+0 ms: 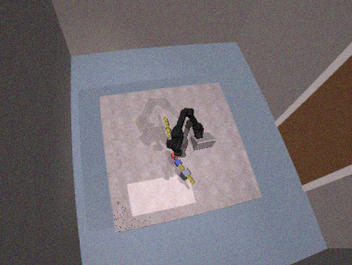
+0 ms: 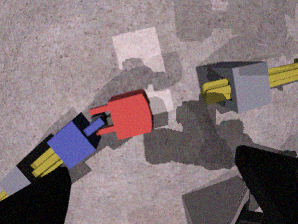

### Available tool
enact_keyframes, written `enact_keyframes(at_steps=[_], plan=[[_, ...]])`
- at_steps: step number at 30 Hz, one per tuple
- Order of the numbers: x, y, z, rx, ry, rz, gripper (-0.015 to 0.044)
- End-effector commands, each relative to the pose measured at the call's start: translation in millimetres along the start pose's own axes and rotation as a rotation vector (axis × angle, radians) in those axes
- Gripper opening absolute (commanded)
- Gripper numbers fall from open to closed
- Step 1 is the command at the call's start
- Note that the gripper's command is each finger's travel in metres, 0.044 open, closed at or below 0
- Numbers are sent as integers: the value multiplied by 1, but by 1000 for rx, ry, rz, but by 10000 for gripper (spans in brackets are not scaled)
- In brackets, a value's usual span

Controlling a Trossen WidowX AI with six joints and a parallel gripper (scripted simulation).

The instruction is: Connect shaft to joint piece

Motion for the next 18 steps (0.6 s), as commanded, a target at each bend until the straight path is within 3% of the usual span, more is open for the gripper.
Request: enact_keyframes(at_steps=[1, 18], plan=[[-1, -4, -1, -48, 11, -14, 440], [-25, -57, -12, -594, 140, -185, 440]])
Point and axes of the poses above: the point midway between the two fingers, 35 mm back from their tips, its own x axis back along the fingers, its own y axis across the jaws, z = x × y, the point moved 7 cm from there along x, back along the fingers, and after that the axes turned 9 degrees about x, right-handed, at the moved point
